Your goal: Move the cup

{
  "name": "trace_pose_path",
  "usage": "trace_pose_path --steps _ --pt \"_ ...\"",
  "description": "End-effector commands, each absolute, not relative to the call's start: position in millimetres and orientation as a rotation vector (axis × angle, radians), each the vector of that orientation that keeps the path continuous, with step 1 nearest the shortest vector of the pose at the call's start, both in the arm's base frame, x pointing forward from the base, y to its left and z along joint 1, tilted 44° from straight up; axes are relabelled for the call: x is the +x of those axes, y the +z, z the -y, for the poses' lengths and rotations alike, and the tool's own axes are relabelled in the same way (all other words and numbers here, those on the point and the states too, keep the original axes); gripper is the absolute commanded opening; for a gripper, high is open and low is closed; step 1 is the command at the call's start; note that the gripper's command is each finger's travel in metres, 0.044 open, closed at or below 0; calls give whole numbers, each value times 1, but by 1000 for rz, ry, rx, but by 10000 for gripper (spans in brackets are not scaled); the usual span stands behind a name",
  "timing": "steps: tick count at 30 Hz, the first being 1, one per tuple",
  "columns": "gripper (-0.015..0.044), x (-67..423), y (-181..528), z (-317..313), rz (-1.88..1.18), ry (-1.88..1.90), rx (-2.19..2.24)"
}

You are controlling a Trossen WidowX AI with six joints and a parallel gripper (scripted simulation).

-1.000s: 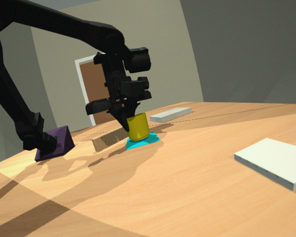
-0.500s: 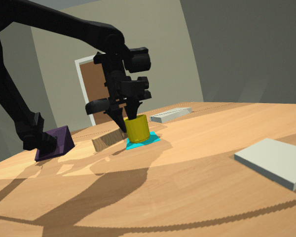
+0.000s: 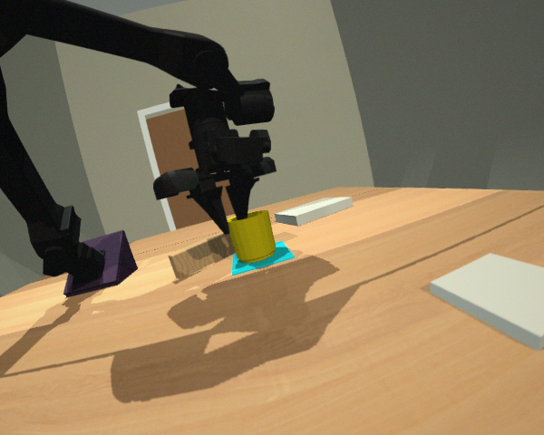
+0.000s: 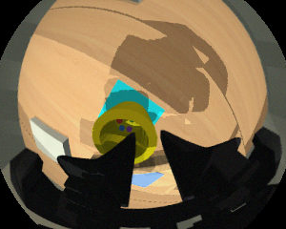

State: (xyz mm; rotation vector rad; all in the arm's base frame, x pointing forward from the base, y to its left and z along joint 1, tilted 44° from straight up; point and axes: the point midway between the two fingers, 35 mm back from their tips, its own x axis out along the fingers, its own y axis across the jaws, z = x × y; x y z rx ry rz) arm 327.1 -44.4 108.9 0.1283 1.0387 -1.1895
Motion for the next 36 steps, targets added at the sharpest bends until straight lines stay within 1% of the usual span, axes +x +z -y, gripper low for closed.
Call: trace_pose_path --steps 1,26,36 --pt "146 329 114 38 -1036 -1184 135" --pt "146 325 135 21 -1037 -1185 130" --pt "409 325 133 22 -1040 -1184 119"
